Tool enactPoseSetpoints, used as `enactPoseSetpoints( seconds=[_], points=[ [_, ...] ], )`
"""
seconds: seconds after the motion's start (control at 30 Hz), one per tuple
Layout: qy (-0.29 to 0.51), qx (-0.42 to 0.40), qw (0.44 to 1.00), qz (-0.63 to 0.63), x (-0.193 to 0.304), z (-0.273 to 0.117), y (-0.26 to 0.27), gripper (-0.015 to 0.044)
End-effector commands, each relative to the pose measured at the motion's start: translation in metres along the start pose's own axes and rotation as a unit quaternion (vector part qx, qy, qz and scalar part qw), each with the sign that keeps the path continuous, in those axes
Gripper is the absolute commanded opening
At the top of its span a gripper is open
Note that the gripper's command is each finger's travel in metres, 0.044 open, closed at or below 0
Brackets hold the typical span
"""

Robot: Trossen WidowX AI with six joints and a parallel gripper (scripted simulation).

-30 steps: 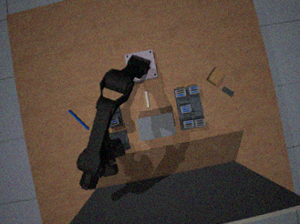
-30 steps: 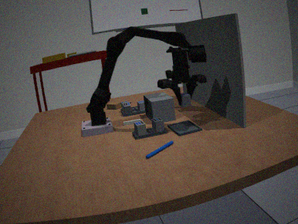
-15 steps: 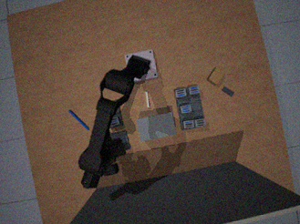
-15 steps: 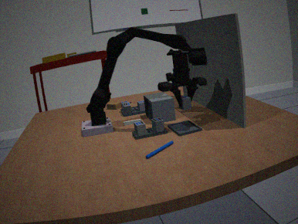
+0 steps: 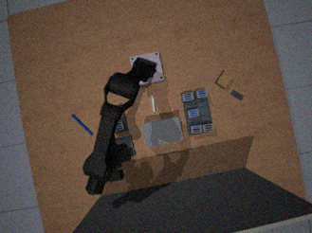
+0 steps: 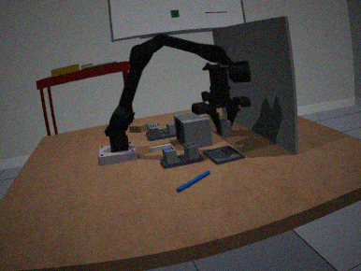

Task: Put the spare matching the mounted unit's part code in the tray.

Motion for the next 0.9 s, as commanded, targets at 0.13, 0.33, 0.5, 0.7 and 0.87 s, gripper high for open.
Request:
enactPoseSetpoints(
  seconds=[0.13,0.33,0.5,0.7,0.87],
  points=[
    [-0.001,0.001,1.000,0.000,-0.001,0.007,0.000,0.0000],
    [-0.001,0.001,1.000,0.000,-0.001,0.011,0.000,0.0000],
    [-0.001,0.001,1.000,0.000,-0.001,0.015,0.000,0.0000],
    [-0.001,0.001,1.000,0.000,-0.001,0.019,0.001,0.0000],
    [-0.002,0.001,1.000,0.000,-0.001,0.022,0.001,0.0000]
  ],
)
Point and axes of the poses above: the point midway between the two fingers, 35 mm back from their tips, its own z axis out along the fingers, its own y axis across the jaws, x = y × z, the point moved 3 cm from there along -z, back along the fingers, and after that the axes turned 7 degrees about z, right-handed, at the moved point
